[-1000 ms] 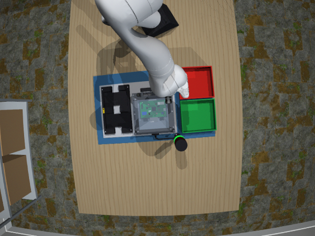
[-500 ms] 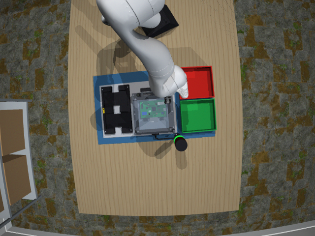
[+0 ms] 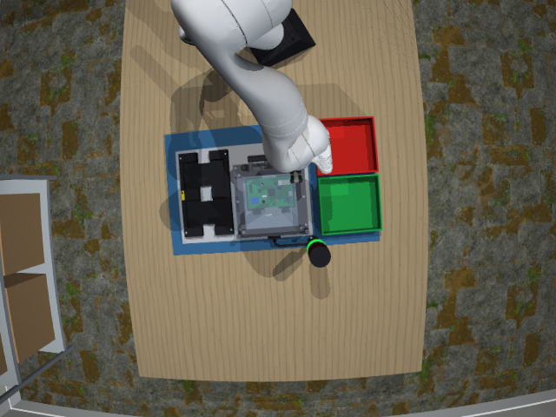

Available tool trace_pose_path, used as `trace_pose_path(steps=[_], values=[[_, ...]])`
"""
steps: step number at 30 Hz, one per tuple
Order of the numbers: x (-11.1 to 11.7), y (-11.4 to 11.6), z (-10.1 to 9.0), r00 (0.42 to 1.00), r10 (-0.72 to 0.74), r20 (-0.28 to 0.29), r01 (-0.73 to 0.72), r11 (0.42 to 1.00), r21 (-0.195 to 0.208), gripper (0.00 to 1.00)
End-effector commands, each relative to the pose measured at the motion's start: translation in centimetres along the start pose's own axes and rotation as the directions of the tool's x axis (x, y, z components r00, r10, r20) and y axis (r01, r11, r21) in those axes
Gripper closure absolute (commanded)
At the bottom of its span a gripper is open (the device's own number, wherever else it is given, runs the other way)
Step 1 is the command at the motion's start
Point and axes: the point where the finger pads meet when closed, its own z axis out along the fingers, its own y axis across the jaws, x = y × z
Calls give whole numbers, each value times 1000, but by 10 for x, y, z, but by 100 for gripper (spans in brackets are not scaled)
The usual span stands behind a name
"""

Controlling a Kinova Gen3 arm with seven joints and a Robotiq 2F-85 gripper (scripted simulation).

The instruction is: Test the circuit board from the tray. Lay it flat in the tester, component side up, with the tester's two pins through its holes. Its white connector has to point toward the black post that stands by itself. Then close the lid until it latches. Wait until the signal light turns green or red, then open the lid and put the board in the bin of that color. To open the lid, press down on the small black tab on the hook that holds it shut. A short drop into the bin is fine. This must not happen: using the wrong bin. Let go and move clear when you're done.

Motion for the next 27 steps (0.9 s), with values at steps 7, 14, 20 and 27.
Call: trace_pose_path(steps=[7,14,20,27], values=[[0,0,1,1000,0,0,0,1000,0,100],[0,0,1,1000,0,0,0,1000,0,100],[0,0,2,1000,0,0,0,1000,0,100],[0,0,2,1000,0,0,0,1000,0,100]])
